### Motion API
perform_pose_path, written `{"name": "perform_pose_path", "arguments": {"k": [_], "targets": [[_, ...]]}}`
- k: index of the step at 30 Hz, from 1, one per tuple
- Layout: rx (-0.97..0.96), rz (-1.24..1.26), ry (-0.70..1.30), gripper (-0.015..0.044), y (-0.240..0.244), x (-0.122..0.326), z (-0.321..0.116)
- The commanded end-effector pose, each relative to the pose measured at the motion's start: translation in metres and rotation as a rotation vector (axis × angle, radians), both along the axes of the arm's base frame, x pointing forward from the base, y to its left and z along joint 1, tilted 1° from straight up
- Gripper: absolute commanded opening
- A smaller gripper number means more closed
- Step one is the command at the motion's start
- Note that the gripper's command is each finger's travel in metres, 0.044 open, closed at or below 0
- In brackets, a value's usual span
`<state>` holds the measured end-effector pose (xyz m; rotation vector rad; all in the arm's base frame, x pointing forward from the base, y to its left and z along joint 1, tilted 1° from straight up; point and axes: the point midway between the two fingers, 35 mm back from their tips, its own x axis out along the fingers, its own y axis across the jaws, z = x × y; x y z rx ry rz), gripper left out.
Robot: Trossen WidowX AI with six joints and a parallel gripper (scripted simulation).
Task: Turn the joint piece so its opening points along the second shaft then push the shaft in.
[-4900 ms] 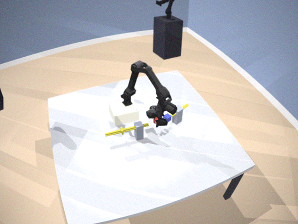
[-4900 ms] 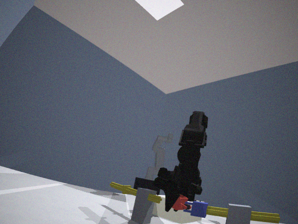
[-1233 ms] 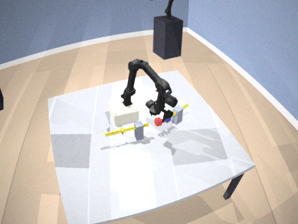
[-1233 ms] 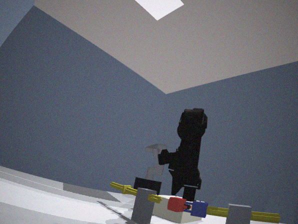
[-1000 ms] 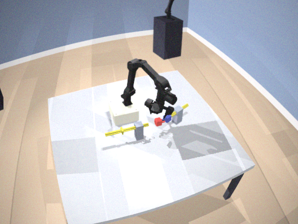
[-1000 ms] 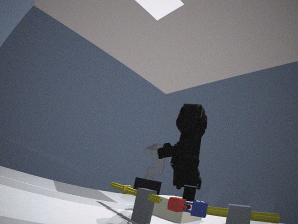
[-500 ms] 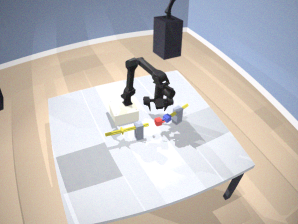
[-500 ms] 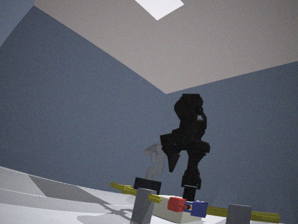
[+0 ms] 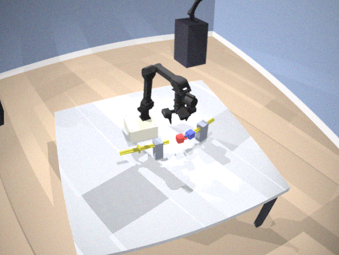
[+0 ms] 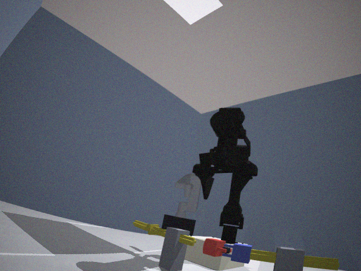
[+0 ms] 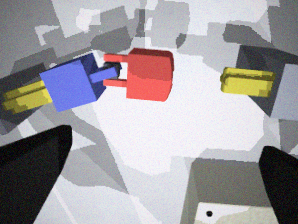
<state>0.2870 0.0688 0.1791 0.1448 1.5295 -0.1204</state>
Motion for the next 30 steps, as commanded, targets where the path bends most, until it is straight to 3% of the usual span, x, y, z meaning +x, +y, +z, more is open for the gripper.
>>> {"name": "perform_pose_path", "arguments": {"k": [1, 30], "targets": [[0.007, -0.024, 0.004, 0.0440, -0.001, 0.000, -0.002], [0.321, -0.950, 0.190, 0.0440, -0.056, -0.003, -0.044]]}}
